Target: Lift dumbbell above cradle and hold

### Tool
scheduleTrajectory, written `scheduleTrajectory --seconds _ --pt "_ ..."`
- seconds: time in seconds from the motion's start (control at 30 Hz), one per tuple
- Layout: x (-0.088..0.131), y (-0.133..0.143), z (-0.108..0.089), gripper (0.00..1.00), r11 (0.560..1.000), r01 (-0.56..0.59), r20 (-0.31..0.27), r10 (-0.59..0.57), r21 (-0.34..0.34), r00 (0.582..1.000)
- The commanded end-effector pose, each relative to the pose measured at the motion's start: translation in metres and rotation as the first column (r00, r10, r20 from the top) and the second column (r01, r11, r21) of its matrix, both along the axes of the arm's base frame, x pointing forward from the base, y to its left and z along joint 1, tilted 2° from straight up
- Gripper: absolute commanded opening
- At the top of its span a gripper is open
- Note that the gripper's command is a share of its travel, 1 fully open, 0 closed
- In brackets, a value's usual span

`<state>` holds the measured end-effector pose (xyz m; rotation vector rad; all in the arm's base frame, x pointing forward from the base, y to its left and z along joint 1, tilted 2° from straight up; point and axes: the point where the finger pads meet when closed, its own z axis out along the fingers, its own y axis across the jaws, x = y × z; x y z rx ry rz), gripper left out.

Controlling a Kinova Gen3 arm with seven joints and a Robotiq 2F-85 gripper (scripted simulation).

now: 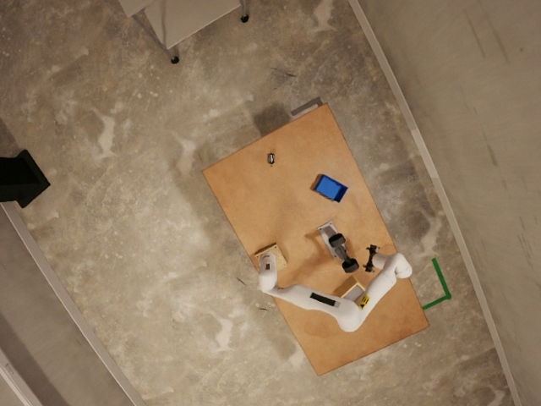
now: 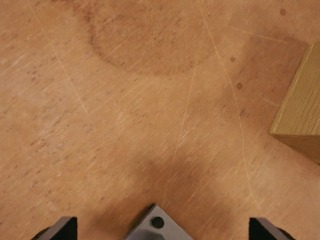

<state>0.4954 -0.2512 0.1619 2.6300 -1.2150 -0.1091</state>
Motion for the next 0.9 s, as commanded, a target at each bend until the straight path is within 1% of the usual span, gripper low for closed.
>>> scheduleTrajectory --seconds 0.0,0.57,0.63,0.77,0.87 --pt "0.0 0.0 0.001 1.0 1.0 0.0 0.002 0.0 -0.001 1.0" --pt "0.0 0.0 0.002 1.0 1.0 0.005 0.005 -0.005 -0.002 1.0" --pt "0.0 -0.001 0.01 1.0 0.999 0.038 0.029 -0.038 -0.008 0.999" --pt "-0.001 -0.003 0.041 1.0 0.991 0.131 0.101 -0.127 -0.03 0.987" --pt "0.0 -0.001 0.044 1.0 0.99 0.135 0.109 -0.131 -0.031 0.985"
